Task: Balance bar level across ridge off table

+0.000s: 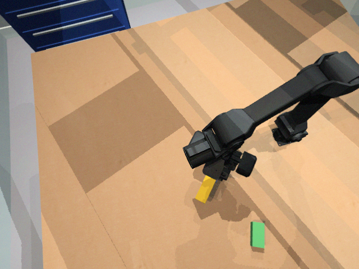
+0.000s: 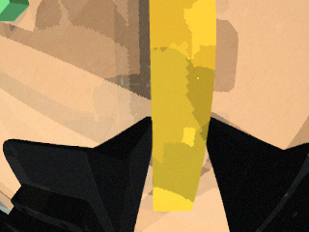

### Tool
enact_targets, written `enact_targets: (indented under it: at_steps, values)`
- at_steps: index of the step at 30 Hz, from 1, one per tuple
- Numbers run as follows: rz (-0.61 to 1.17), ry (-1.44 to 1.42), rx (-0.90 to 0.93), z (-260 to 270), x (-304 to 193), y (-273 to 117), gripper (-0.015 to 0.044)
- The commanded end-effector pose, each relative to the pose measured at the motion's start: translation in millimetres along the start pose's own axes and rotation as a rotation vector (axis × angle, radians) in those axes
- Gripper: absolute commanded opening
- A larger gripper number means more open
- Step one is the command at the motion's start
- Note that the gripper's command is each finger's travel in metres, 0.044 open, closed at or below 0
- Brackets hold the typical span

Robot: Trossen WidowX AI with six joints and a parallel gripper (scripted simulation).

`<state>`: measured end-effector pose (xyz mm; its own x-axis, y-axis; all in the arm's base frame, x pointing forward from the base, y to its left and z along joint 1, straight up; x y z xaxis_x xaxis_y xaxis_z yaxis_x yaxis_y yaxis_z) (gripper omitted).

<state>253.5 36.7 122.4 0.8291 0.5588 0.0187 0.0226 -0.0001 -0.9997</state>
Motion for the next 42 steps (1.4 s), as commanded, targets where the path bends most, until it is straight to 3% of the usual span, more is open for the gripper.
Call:
enact_targets:
  at_steps: [1,42]
  values:
    - [-0.004,0.0,0.002,0.2,0.7,0.4,0.0]
    - [-0.004,0.0,0.002,0.4,0.3,3.8,0.0]
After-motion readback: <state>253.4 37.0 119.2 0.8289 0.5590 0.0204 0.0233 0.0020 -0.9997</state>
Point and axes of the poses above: the point midway between the two fingers, 35 mm back from their tips, its own y axis out along the fingers, its own z axis across the jaws, x = y × z, the point moved 2 cm from there along -y, back along the fingers, and after that the axes turned 13 degrees about y, right-handed, at the moved point
